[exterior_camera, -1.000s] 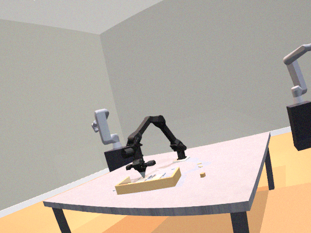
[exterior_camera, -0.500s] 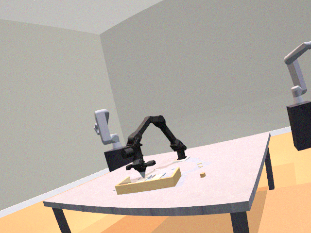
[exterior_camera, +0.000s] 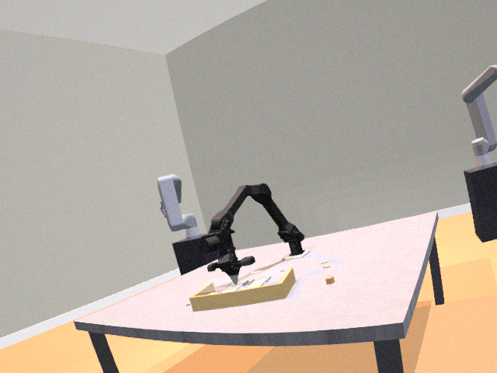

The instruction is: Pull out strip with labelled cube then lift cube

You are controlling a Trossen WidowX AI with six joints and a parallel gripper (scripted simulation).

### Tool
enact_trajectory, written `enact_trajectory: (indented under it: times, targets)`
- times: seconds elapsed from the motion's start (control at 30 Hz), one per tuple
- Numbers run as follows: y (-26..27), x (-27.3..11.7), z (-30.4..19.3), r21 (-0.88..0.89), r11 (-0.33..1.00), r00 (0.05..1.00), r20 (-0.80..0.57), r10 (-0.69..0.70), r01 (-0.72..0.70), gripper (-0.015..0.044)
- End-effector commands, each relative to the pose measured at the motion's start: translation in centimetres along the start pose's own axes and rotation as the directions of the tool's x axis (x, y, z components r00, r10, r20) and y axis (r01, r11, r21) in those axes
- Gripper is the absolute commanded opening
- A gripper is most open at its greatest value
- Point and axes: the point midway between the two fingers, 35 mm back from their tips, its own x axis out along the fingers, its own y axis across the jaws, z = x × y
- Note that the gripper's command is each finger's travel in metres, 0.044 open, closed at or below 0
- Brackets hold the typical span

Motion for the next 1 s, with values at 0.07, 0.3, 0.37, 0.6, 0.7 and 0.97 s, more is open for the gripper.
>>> enact_trajectory:
  times: [0.07, 0.3, 0.37, 0.6, 0.7, 0.97]
  targets:
    - [0.0, 0.5, -1.3, -0.001, 1.000, 1.000, -0.018, 0.008, -0.008, 0.0000]
    - [0.0, 0.6, -2.4, -0.001, 1.000, 1.000, -0.019, 0.008, -0.008, 0.0000]
    - [0.0, 0.6, -2.7, -0.001, 1.000, 1.000, -0.019, 0.008, -0.008, 0.0000]
    - [0.0, 0.6, -3.8, -0.001, 1.000, 1.000, -0.020, 0.008, -0.008, 0.0000]
    - [-0.1, 0.6, -4.2, -0.001, 1.000, 1.000, -0.021, 0.008, -0.008, 0.0000]
    - [-0.1, 0.7, -5.4, -0.001, 1.000, 1.000, -0.022, 0.008, -0.008, 0.0000]
